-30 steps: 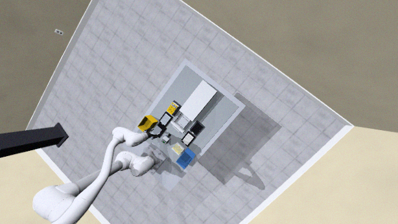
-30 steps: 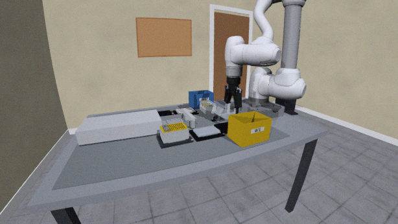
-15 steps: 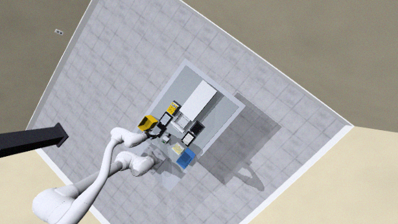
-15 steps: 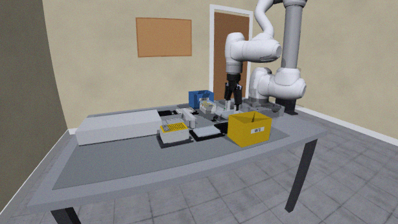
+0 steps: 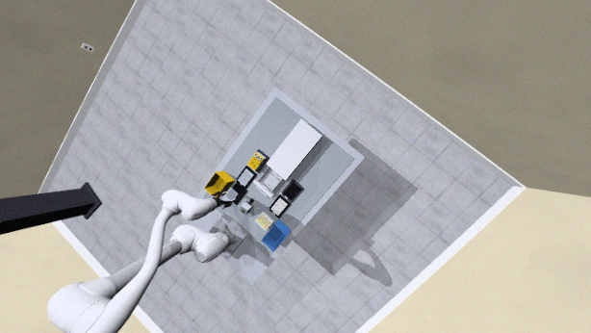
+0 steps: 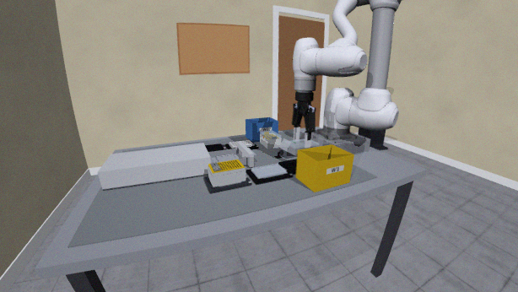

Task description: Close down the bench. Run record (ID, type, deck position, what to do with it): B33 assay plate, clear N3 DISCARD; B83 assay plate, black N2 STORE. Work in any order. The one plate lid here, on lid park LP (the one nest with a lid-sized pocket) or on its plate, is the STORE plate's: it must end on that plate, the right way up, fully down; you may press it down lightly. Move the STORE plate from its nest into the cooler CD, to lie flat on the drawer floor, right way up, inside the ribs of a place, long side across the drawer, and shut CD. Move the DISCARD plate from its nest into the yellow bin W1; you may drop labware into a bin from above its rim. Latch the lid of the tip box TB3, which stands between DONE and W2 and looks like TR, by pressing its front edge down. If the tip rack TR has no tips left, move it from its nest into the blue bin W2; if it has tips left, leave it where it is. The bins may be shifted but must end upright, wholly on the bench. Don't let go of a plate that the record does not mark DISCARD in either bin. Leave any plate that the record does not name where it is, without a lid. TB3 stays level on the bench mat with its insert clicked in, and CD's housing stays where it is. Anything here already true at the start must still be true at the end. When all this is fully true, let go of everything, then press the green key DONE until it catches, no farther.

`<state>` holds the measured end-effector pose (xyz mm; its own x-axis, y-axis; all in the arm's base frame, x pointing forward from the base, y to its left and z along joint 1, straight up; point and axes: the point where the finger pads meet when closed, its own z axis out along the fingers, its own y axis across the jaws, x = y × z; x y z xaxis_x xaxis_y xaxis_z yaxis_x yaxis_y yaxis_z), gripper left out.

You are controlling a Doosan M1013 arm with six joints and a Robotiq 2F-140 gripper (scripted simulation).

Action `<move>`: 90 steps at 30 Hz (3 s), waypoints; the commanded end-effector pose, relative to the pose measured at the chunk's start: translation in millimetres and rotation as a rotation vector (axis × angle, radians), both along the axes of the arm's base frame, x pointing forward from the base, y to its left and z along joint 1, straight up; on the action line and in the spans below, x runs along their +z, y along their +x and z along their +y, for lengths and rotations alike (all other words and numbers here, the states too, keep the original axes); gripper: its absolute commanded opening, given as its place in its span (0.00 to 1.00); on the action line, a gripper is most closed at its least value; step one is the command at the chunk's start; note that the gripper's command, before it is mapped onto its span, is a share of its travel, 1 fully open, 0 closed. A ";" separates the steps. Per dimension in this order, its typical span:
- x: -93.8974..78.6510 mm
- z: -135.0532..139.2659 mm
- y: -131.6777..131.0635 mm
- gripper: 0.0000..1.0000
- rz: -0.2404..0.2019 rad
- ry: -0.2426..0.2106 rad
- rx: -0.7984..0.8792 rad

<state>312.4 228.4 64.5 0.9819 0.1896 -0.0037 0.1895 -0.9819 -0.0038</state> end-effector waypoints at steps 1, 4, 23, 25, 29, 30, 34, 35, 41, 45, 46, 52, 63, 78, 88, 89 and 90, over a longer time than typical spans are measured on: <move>4.2 0.0 0.0 0.00 0.000 0.000 0.000; 8.2 0.0 0.0 0.00 0.000 0.000 0.000; 30.8 -0.1 0.1 0.00 0.000 0.000 0.000; 31.5 -0.1 0.1 0.00 0.000 0.000 0.000; 31.5 -0.1 0.1 0.00 0.000 0.000 0.000; 31.5 -0.1 0.1 0.00 0.000 0.000 0.000; 31.5 -0.1 0.1 0.00 0.000 0.000 0.000; 31.5 -1.6 2.3 0.00 0.000 0.000 -0.023; 31.4 -10.9 15.4 0.00 0.000 0.000 -0.023; 31.3 -17.0 24.1 0.00 0.000 0.000 -0.023; 31.3 -18.5 26.2 0.00 0.000 0.000 -0.023; 31.3 -24.7 34.9 0.00 0.000 0.000 -0.023; 31.1 -41.6 58.9 0.00 0.000 0.000 -0.023; 30.9 -61.6 87.2 0.00 0.000 0.000 -0.023; 30.8 -74.0 104.6 0.00 0.000 0.000 -0.023; 30.8 -75.5 106.8 0.00 0.000 0.000 -0.023; 30.8 -77.0 109.0 0.00 0.000 0.000 -0.023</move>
<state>415.0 155.8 95.3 0.9860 0.1666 -0.0038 0.1666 -0.9860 -0.0035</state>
